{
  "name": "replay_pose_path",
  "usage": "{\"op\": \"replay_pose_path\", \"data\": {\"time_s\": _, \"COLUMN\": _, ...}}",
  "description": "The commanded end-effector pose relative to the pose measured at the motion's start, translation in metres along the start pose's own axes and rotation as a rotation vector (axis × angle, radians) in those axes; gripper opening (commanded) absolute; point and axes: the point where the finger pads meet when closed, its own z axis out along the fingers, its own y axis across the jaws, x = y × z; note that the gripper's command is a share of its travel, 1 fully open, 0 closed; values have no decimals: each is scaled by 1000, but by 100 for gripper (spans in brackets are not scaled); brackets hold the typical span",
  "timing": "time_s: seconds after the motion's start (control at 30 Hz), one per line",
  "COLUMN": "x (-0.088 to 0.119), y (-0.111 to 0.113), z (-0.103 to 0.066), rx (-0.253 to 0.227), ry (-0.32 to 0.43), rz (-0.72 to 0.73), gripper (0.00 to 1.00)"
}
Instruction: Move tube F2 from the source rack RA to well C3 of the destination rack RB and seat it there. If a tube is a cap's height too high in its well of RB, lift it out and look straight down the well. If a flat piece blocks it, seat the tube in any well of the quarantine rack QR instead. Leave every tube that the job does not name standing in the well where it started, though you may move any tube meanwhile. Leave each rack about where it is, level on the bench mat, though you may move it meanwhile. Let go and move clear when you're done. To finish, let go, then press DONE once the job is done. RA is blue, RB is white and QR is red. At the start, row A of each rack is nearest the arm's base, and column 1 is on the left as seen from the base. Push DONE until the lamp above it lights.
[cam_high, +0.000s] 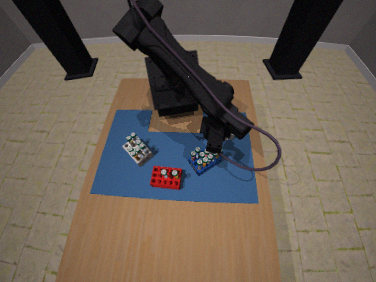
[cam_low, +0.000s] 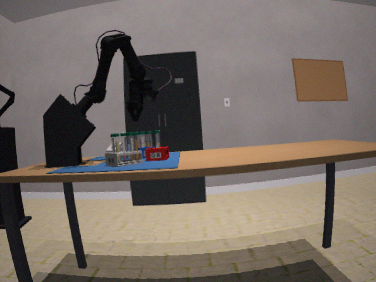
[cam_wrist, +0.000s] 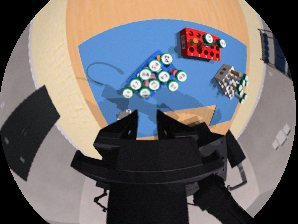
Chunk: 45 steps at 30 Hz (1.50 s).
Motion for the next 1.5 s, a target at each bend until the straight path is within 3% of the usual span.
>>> {"op": "replay_pose_path", "data": {"time_s": 0.0, "x": 2, "y": 1, "z": 11, "rx": 2, "ry": 3, "rz": -5, "gripper": 30}}
{"op": "replay_pose_path", "data": {"time_s": 0.1, "x": -6, "y": 7, "z": 13, "rx": -14, "ry": -9, "rz": 4, "gripper": 30}}
{"op": "replay_pose_path", "data": {"time_s": 0.27, "x": 0, "y": 4, "z": 25, "rx": 0, "ry": 2, "rz": -4, "gripper": 30}}
{"op": "replay_pose_path", "data": {"time_s": 0.4, "x": -9, "y": 9, "z": 21, "rx": -27, "ry": -20, "rz": 11, "gripper": 30}}
{"op": "replay_pose_path", "data": {"time_s": 0.43, "x": 0, "y": 4, "z": 30, "rx": 0, "ry": 3, "rz": -4, "gripper": 30}}
{"op": "replay_pose_path", "data": {"time_s": 0.93, "x": -1, "y": 5, "z": 53, "rx": 0, "ry": 4, "rz": -4, "gripper": 30}}
{"op": "replay_pose_path", "data": {"time_s": 0.97, "x": -20, "y": 21, "z": 37, "rx": -59, "ry": -44, "rz": 20, "gripper": 30}}
{"op": "replay_pose_path", "data": {"time_s": 1.23, "x": -16, "y": 15, "z": 47, "rx": -28, "ry": -29, "rz": 13, "gripper": 30}}
{"op": "replay_pose_path", "data": {"time_s": 1.33, "x": -1, "y": 5, "z": 55, "rx": -2, "ry": 1, "rz": -5, "gripper": 30}}
{"op": "replay_pose_path", "data": {"time_s": 1.47, "x": -2, "y": 4, "z": 55, "rx": -6, "ry": -7, "rz": 0, "gripper": 30}}
